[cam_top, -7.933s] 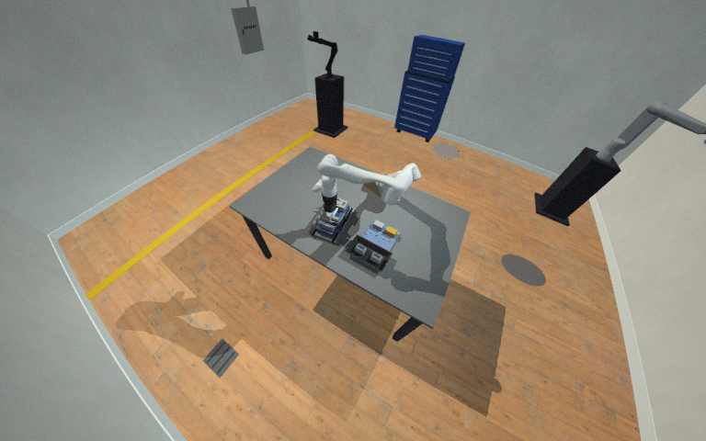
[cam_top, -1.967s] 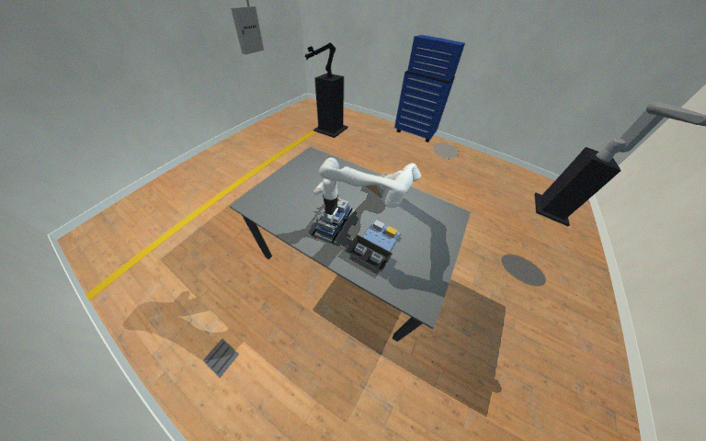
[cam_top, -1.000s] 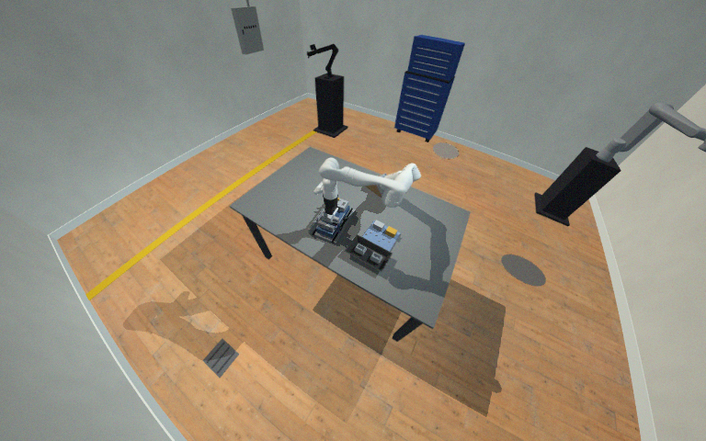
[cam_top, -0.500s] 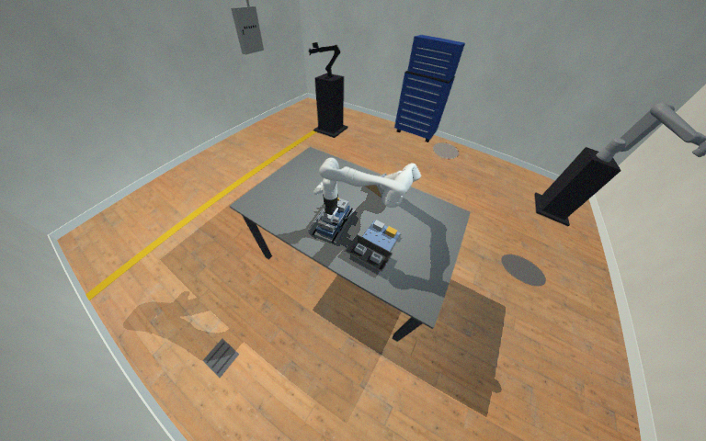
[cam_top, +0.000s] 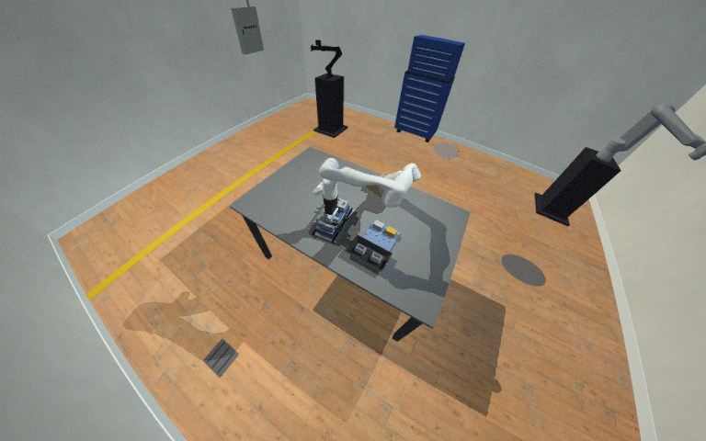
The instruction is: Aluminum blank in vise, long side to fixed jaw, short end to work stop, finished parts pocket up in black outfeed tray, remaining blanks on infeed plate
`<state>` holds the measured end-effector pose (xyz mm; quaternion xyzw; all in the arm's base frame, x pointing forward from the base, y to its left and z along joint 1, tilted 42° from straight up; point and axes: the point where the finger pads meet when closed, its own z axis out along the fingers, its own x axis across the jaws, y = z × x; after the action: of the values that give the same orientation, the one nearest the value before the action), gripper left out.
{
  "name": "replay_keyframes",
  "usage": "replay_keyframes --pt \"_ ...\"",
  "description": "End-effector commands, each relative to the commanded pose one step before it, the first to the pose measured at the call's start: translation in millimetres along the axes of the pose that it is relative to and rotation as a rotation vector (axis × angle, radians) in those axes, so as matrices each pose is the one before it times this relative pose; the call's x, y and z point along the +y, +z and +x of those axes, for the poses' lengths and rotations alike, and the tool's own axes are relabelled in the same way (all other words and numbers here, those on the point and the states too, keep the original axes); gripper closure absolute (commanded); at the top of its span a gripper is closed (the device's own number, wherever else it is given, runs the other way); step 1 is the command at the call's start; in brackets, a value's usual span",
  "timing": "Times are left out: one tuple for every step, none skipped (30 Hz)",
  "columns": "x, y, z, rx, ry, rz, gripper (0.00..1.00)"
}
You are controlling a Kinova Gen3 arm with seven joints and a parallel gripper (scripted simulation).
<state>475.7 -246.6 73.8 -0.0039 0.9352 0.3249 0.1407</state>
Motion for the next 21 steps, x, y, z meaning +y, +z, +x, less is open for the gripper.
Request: replay_keyframes --pt "-2.22 1.81 -1.92 -0.00332 -0.00654 0.00421 1.0" --pt "-0.1 0.1 -0.11 -0.00011 0.00002 0.00009 1.0" --pt "-0.1 0.1 -0.11 -0.00012 0.00001 0.00009 1.0" --pt "-0.1 0.1 -0.11 -0.00011 0.00001 0.00009 1.0" --pt "-0.1 0.1 -0.11 -0.00011 0.00001 0.00009 1.0" --pt "-0.1 0.1 -0.11 -0.00011 0.00001 0.00008 1.0" --pt "-0.09 0.1 -0.1 -0.00011 0.00001 0.00008 1.0" --pt "-0.09 0.09 -0.1 -0.00011 0.00001 0.00008 1.0" --pt "-0.08 0.1 -0.09 -0.00008 0.00001 0.00006 1.0" --pt "-0.06 0.11 -0.06 -0.00003 0.0 0.00002 1.0" --pt "-0.04 0.12 -0.04 0.00001 0.0 -0.00001 1.0" --pt "0.0 0.0 0.0 0.0 0.0 0.0 1.0" --pt "0.0 0.0 0.0 0.0 0.0 0.0 1.0" --pt "0.02 0.18 0.03 0.00018 -0.00002 -0.00013 1.0" --pt "-0.06 0.09 -0.07 -0.00006 0.00001 0.00005 1.0" --pt "-0.06 0.08 -0.07 -0.00006 0.00001 0.00005 1.0" --pt "-0.04 0.09 -0.05 -0.00002 0.0 0.00002 1.0" --pt "-0.03 0.09 -0.03 0.00001 0.0 -0.00001 1.0" --pt "-0.02 0.09 -0.02 0.00002 0.0 -0.00002 1.0" --pt "-0.02 0.08 -0.02 0.00002 0.0 -0.00001 1.0" --pt "-0.02 0.07 -0.02 0.00001 0.0 -0.00001 1.0"
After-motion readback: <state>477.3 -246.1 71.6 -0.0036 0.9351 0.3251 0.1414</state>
